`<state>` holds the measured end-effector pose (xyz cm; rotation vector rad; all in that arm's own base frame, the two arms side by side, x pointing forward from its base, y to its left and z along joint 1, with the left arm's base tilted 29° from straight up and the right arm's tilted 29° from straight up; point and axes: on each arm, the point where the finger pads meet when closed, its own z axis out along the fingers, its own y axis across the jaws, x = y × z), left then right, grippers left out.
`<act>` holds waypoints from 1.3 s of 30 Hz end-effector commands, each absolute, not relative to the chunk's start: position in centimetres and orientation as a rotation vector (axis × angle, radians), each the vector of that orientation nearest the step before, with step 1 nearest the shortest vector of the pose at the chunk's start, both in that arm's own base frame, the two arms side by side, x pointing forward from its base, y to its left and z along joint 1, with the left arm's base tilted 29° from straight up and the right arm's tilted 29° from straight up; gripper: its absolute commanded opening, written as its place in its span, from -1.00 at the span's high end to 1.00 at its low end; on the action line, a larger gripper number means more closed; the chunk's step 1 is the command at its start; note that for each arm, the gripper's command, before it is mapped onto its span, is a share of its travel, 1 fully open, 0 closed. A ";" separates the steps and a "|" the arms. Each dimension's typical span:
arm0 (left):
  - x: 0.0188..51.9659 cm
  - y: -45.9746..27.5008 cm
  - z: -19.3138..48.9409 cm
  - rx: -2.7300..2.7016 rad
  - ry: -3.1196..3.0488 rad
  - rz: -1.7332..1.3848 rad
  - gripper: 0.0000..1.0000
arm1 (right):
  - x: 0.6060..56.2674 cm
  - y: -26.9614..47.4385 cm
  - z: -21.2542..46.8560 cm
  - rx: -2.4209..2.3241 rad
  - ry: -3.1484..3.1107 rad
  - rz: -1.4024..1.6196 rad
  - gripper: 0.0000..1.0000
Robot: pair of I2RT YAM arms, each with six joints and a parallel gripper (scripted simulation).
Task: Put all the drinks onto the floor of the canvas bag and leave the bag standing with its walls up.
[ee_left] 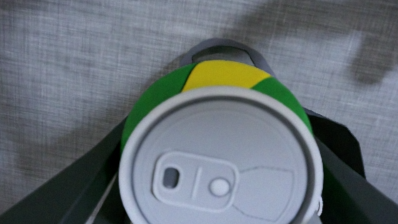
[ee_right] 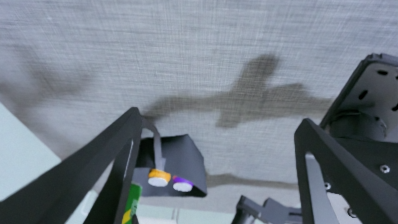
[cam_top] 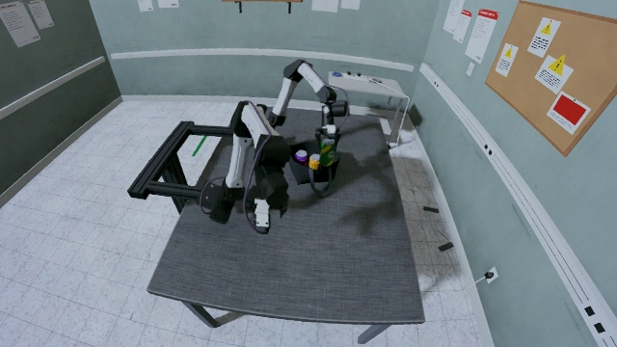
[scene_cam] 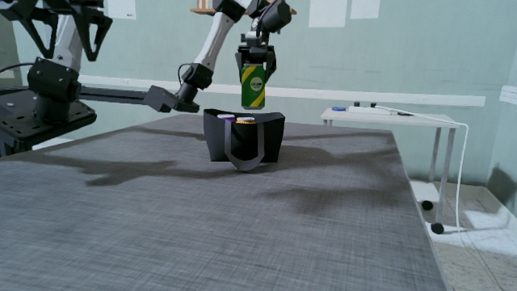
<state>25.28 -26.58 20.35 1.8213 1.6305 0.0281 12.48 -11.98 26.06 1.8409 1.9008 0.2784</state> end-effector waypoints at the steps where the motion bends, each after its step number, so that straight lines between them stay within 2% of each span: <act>1: 23.9 -25.3 21.0 1.851 1.592 -0.025 -0.40 | 12.5 -11.6 26.4 1.820 1.904 0.283 -0.73; 13: 24.6 -23.0 23.3 1.787 1.547 -0.008 -0.40 | 12.5 -11.6 26.4 1.820 1.904 0.283 -0.73; 17: 23.3 -21.3 21.1 1.866 1.589 -0.037 -0.40 | 12.5 -11.6 26.4 1.820 1.904 0.283 -0.73; 21: 23.8 -20.5 22.3 1.838 1.557 -0.020 -0.40 | 12.5 -11.6 26.4 1.820 1.904 0.283 -0.73; 23: 24.8 -21.9 24.8 1.767 1.505 0.004 -0.40 | 12.5 -11.6 26.4 1.820 1.904 0.283 -0.73; 26: 24.1 -21.9 22.3 1.816 1.528 -0.014 -0.40 | 12.5 -11.6 26.4 1.820 1.904 0.283 -0.73; 39: 24.4 -22.2 23.2 1.788 1.519 -0.014 -0.40 | 12.5 -11.6 26.4 1.820 1.904 0.283 -0.73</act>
